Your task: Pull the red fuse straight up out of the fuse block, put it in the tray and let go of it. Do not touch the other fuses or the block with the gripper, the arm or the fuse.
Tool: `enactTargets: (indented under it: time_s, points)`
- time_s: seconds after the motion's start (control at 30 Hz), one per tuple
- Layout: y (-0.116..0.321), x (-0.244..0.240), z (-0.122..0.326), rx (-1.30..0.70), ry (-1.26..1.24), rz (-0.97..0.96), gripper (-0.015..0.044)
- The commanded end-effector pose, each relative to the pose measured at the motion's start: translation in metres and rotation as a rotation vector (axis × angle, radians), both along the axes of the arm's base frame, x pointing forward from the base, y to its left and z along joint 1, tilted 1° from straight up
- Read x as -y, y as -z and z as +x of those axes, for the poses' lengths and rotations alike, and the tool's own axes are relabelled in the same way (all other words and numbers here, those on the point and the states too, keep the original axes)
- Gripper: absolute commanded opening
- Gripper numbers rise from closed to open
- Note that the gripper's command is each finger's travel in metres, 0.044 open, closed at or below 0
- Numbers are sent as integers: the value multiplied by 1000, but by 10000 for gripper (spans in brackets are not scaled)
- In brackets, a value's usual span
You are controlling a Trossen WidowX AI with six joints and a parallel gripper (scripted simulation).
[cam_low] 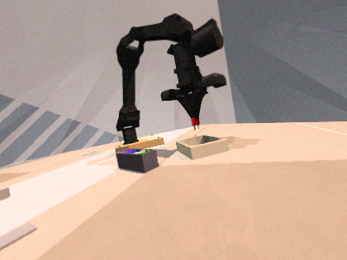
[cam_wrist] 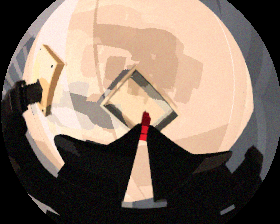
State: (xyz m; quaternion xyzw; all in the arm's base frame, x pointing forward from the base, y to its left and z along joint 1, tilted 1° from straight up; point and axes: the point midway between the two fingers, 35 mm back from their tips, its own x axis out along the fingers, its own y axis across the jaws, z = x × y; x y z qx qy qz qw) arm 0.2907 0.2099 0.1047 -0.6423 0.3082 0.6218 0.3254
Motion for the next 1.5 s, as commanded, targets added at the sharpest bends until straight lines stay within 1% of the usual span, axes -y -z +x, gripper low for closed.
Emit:
enactTargets:
  time_s: [0.0,0.53,0.7,1.1,1.13,1.27,1.47]
  points:
    - [9,0,-1,-7,6,-5,0]
    - [35,0,-1,-7,6,-5,0]
    - [36,0,-1,-7,6,-5,0]
    - [32,0,0,-4,0,-3,315]
    - [30,0,0,-4,1,-3,330]
    - [-2,0,-2,-7,6,-5,330]
    - [-4,0,-2,-7,6,-5,330]
